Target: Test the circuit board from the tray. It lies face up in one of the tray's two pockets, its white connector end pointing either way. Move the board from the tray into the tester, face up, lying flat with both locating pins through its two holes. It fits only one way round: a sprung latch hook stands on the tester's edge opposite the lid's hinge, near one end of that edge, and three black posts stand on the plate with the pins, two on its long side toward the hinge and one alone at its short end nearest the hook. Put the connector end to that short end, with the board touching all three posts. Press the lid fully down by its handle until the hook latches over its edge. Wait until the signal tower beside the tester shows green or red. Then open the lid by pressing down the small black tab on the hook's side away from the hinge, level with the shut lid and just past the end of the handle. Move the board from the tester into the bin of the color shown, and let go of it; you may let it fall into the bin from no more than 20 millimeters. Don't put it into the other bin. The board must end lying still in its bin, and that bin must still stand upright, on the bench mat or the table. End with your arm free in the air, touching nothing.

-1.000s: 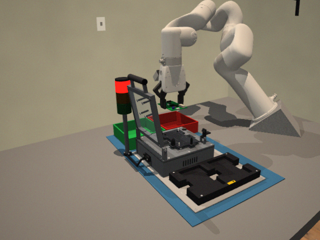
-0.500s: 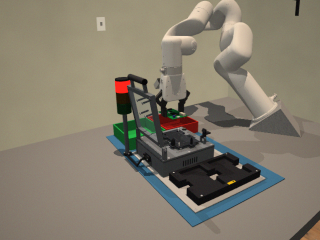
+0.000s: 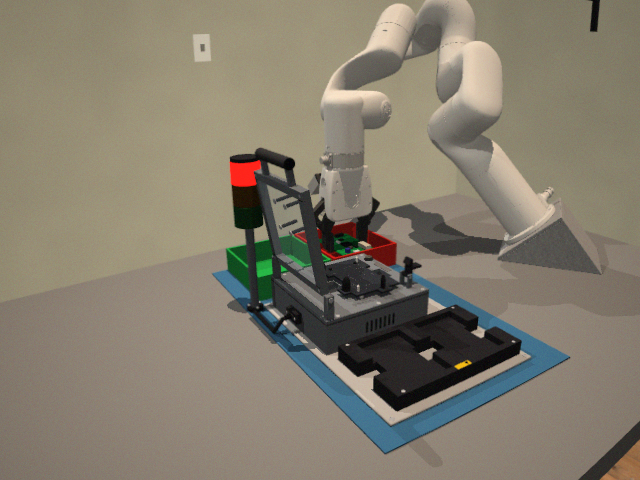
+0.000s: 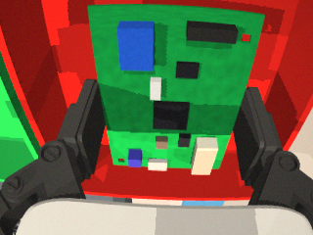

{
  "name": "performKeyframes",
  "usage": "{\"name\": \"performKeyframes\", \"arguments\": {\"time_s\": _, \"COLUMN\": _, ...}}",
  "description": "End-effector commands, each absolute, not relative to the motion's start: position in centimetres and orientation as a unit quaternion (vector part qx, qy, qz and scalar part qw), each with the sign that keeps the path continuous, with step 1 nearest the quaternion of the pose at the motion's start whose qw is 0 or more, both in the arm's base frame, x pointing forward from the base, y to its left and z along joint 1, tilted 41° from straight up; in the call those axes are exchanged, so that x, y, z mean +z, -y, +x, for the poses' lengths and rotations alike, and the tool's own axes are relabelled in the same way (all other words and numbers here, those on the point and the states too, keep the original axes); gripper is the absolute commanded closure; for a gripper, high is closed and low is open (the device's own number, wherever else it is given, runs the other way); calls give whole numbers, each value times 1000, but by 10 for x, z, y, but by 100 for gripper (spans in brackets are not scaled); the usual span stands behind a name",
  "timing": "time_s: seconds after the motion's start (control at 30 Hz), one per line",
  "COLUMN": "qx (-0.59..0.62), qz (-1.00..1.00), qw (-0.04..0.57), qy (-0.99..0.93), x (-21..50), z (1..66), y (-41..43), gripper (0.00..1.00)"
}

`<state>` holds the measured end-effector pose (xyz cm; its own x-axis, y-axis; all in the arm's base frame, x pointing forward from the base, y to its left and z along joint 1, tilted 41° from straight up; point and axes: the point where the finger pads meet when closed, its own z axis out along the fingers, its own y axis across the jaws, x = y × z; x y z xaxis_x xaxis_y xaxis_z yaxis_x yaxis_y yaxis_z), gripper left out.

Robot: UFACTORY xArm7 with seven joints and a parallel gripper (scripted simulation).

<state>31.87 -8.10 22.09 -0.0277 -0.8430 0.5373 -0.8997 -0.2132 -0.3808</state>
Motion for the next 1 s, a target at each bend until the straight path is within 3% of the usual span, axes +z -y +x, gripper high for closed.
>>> {"name": "performKeyframes", "arguments": {"time_s": 0.0, "qx": 352, "qz": 695, "qw": 39, "qy": 625, "x": 215, "z": 327, "y": 86, "gripper": 21}}
{"name": "performKeyframes", "arguments": {"time_s": 0.97, "qx": 352, "qz": 695, "qw": 39, "qy": 625, "x": 210, "z": 330, "y": 89, "gripper": 21}}
